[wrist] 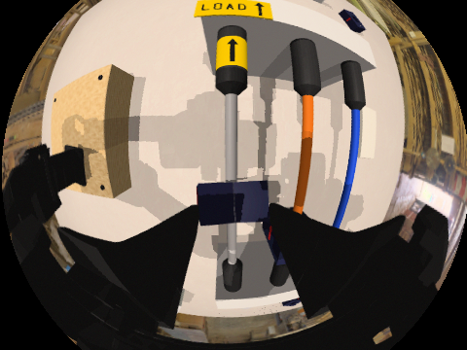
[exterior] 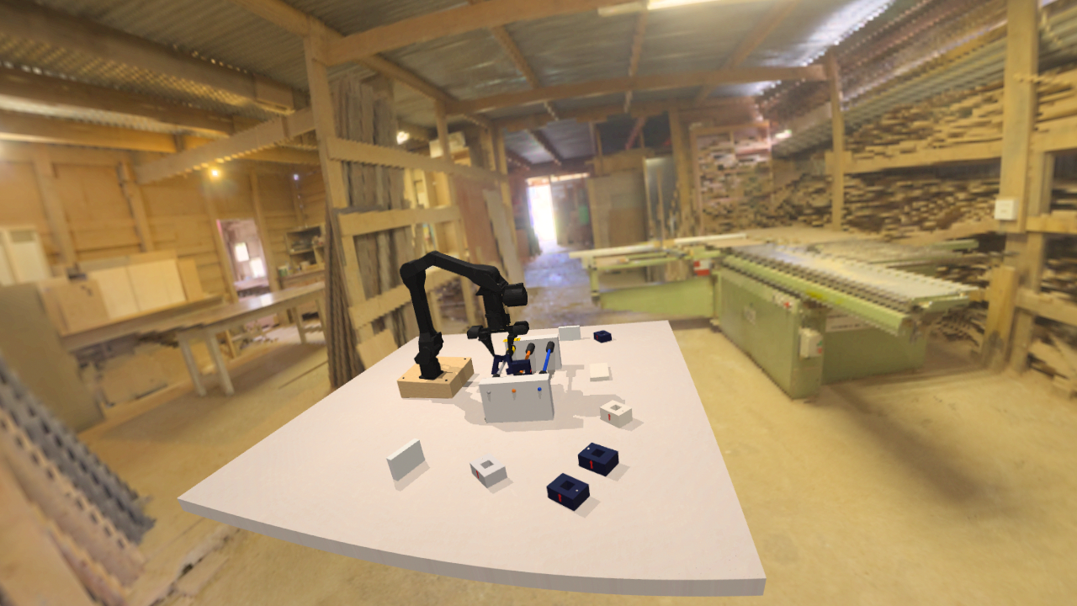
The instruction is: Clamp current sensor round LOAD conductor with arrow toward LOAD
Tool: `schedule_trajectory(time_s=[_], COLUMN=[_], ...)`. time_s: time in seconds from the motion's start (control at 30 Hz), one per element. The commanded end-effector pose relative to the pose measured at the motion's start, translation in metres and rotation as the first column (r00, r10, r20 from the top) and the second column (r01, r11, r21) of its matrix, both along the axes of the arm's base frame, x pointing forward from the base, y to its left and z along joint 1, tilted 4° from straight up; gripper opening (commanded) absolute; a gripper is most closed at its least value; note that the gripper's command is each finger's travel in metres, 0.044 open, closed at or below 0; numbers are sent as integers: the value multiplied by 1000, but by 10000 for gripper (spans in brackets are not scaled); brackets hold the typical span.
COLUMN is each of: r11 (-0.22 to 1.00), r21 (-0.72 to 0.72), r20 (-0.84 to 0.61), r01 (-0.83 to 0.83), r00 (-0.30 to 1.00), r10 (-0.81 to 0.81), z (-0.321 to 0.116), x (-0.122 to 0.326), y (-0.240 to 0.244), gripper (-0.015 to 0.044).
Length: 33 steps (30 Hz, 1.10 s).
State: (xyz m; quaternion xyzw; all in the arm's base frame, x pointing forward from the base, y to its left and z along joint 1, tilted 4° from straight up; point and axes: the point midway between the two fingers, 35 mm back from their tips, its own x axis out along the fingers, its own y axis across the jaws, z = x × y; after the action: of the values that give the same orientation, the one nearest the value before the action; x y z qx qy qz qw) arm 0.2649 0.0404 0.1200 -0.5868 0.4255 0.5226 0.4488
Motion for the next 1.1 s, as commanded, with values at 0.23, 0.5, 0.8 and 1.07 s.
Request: schedule_trajectory(time_s=[0.23,0.5,0.8,1.07], r11=[1000,1000,1000,1000], r21=[0,0,0,0], r20=[-1,-1,-1,-1], r01=[0,0,0,0], r00=[1000,1000,1000,1000], r10=[0,0,0,0], z=[0,0,0,0], x=[0,0,0,0], y=[0,0,0,0], gripper=[0,0,0,26])
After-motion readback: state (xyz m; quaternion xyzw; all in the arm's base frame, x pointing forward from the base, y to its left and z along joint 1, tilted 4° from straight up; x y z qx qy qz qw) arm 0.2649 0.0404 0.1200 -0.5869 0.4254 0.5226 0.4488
